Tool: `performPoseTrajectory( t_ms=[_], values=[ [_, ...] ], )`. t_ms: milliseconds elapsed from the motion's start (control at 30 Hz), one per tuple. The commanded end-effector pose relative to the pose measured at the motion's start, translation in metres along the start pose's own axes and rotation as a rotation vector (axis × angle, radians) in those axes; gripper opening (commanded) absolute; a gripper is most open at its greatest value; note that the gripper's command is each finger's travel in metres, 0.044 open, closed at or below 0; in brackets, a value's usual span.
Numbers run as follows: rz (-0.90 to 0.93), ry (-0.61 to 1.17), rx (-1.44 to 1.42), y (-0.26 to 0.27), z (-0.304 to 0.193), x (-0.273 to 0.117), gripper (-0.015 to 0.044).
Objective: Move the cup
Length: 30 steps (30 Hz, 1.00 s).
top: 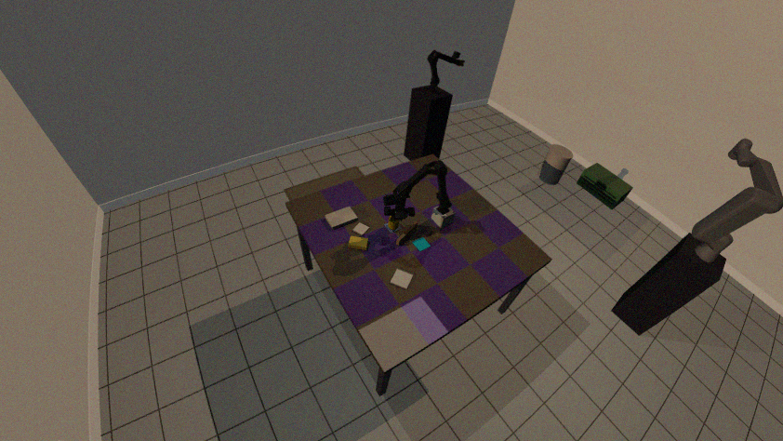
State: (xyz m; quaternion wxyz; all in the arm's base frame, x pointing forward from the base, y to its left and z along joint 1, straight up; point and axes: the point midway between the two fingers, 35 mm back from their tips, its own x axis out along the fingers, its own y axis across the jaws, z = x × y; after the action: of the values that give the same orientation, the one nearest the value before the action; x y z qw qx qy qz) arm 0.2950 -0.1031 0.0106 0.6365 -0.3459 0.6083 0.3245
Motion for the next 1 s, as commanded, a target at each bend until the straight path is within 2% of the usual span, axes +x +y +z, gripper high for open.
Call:
performPoseTrajectory(
  t_ms=[0, 367, 733, 967],
  values=[
    [0.015, 0.008, -0.005, 0.004, -0.002, 0.01, 0.0167],
    [0.016, 0.008, -0.005, 0.006, -0.003, 0.026, 0.0167],
    [0.016, 0.008, -0.005, 0.006, -0.003, 0.026, 0.0167],
    [0.011, 0.003, 0.0, 0.004, -0.002, 0.024, 0.012]
  ],
)
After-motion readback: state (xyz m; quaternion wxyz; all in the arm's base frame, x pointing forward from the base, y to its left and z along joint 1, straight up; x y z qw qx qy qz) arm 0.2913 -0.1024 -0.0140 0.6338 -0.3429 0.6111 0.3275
